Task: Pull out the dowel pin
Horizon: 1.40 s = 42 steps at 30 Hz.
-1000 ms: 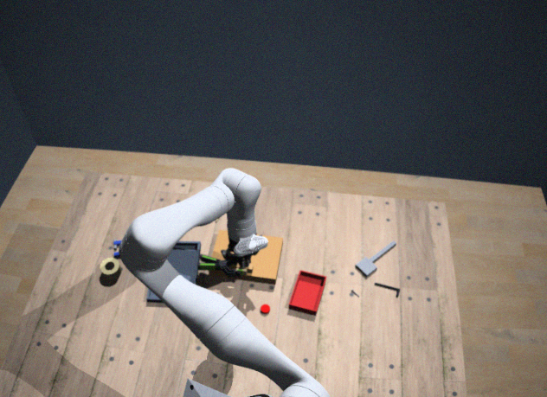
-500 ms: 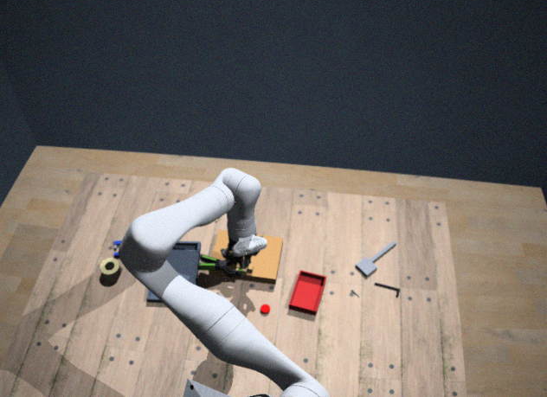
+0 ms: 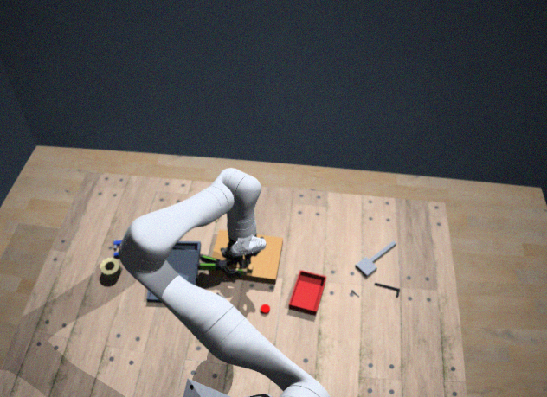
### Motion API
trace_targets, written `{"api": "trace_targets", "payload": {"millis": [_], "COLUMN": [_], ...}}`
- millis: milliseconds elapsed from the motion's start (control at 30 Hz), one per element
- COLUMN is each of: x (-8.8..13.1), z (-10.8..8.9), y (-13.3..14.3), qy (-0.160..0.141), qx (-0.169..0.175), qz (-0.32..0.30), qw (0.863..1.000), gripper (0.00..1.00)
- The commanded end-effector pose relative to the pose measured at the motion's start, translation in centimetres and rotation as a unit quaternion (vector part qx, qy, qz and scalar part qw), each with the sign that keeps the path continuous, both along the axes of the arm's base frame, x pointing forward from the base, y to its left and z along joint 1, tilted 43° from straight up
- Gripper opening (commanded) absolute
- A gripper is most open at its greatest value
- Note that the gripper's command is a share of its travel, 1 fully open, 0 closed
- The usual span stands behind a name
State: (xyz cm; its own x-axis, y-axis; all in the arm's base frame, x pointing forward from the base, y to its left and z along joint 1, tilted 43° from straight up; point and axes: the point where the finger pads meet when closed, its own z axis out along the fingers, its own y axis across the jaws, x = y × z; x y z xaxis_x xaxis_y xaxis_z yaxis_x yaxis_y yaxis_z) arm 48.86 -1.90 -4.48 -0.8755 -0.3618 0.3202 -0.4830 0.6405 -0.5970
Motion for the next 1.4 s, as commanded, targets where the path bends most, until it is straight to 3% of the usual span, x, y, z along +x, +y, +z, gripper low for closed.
{"api": "trace_targets", "payload": {"millis": [0,1367], "x": [0.09,0.09], "z": [0.12,0.13], "y": [0.15,0.17], "qy": [-0.005,-0.061], "qx": [0.001,0.002], "qz": [-0.003,-0.064], "qw": [1.000,0.996], "gripper": [0.10,0.10]}}
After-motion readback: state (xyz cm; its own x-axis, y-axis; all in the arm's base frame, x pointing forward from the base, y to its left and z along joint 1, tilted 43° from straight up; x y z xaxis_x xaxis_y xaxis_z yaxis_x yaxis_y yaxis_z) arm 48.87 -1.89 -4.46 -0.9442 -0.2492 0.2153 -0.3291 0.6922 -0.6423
